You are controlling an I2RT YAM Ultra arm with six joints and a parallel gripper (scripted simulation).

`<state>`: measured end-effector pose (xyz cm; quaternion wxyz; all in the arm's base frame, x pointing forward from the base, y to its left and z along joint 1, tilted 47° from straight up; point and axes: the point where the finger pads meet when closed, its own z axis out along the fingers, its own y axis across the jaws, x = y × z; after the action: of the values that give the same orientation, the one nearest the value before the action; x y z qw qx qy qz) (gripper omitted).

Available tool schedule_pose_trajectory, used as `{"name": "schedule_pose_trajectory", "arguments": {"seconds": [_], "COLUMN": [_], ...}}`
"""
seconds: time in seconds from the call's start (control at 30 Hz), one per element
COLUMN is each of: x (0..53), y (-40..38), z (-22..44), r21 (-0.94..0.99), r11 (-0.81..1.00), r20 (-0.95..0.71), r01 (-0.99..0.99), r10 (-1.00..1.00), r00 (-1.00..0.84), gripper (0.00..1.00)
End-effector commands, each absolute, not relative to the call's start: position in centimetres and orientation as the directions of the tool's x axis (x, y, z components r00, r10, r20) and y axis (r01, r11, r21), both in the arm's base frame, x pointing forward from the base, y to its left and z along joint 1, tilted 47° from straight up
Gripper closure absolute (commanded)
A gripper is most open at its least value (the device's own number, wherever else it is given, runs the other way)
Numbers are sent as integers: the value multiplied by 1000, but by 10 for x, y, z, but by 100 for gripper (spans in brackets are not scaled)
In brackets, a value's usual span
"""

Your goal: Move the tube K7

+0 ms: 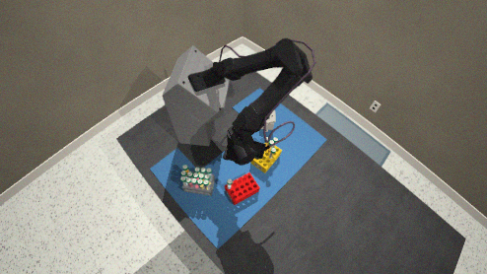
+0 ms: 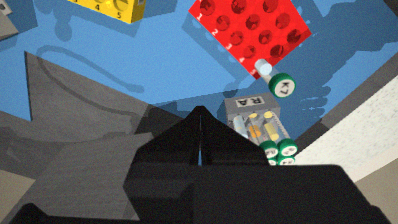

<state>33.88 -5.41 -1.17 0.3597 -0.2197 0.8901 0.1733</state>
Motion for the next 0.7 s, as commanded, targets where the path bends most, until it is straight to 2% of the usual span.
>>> {"name": "schedule_pose_trajectory", "arguments": {"seconds": [0.0,0.3,0.67], "x": [332,332,338], "y": [-57,-57,-18], "z": [-9,-9,16], "r21": [12,-34,-41], "r11": [787,760,756], "r20": [-736,-736,-732], "r01": [-617,-650,-653], "r10": [-411,-459,-468], "r00": [-538,-499,-495], "gripper": [100,100,100]}}
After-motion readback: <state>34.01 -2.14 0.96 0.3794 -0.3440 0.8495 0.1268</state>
